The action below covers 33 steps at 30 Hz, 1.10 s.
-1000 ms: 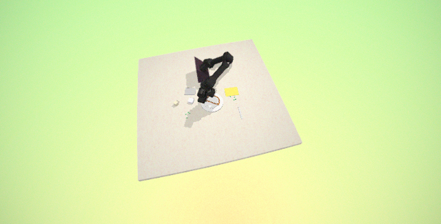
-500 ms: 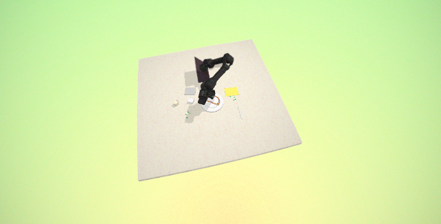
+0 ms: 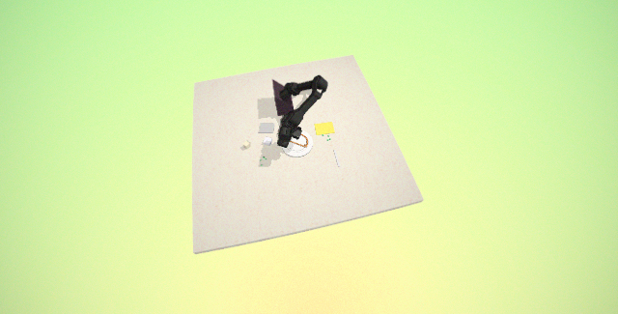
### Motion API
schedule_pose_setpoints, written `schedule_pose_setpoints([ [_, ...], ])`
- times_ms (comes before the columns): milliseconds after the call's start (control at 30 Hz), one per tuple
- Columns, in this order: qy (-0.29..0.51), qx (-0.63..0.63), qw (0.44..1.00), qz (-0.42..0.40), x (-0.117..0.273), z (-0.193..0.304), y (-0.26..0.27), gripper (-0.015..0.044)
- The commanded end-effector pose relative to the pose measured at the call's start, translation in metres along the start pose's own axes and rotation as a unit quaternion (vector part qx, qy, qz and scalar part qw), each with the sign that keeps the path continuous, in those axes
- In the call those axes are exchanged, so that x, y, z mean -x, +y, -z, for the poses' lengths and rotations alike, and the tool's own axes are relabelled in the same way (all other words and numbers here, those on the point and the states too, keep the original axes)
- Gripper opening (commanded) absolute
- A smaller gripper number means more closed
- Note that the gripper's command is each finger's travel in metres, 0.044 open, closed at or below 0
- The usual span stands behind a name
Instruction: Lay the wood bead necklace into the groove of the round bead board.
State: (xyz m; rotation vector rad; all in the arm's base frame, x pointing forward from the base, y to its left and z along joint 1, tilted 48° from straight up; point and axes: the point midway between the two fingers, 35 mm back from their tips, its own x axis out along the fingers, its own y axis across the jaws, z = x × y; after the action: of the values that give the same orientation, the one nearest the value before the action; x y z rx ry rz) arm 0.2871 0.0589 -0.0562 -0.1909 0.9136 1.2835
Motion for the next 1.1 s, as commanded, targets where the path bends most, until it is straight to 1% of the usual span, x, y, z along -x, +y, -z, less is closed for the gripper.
schedule_pose_setpoints([
  [0,0.0,0.001,1.0,0.0,0.0003,-0.0002,-0.0001,0.0],
  [867,0.0,0.001,1.0,0.0,0.0003,-0.0002,-0.0001,0.0],
  [1067,-0.002,-0.003,1.0,0.0,0.006,0.0001,0.0004,0.0],
])
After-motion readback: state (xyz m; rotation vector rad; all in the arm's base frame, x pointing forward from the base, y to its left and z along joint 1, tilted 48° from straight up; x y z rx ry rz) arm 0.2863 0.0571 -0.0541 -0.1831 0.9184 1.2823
